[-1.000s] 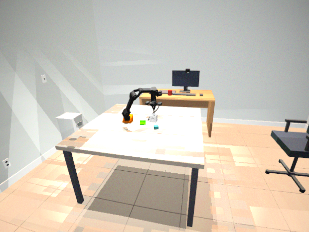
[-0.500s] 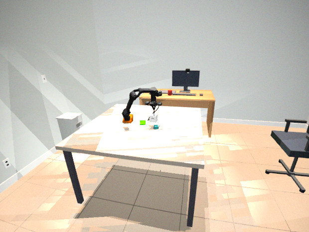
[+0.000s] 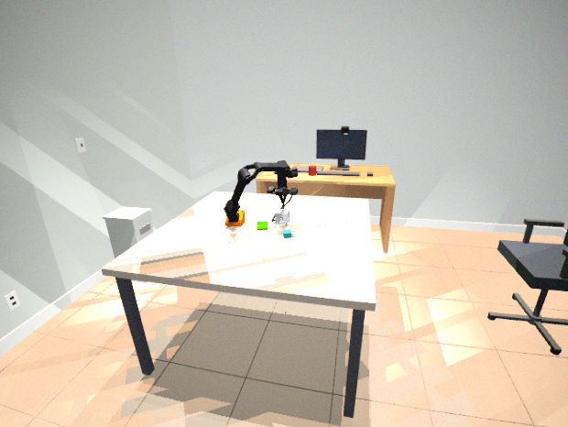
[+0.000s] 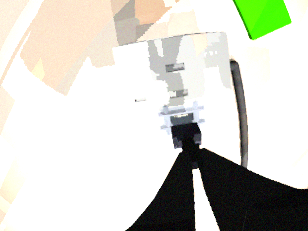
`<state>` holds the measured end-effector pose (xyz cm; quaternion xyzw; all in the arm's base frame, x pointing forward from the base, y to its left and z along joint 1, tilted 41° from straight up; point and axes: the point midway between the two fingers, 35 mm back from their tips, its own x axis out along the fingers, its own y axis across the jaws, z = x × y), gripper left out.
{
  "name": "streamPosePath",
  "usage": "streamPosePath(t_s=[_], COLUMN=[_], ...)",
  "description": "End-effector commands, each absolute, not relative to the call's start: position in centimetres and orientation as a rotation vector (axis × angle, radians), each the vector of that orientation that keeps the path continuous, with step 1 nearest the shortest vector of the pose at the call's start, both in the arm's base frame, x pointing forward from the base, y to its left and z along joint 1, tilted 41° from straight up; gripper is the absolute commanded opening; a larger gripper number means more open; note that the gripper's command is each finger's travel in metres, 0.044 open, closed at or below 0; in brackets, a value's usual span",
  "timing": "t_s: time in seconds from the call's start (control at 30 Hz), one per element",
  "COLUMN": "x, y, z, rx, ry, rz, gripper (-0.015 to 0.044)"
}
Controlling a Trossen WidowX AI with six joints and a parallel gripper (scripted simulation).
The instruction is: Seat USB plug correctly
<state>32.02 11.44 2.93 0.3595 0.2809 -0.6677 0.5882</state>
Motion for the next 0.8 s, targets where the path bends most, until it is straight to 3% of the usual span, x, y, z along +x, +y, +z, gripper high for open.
streamPosePath(t_s=[0.0,0.77], x=[31.91,31.91], y=[11.45,11.36], z=[2.78,2.5], rx=[0.84,0.854], ry=[0.665,0.674], rz=[-1.556,-1.552], gripper=[0.0,0.0])
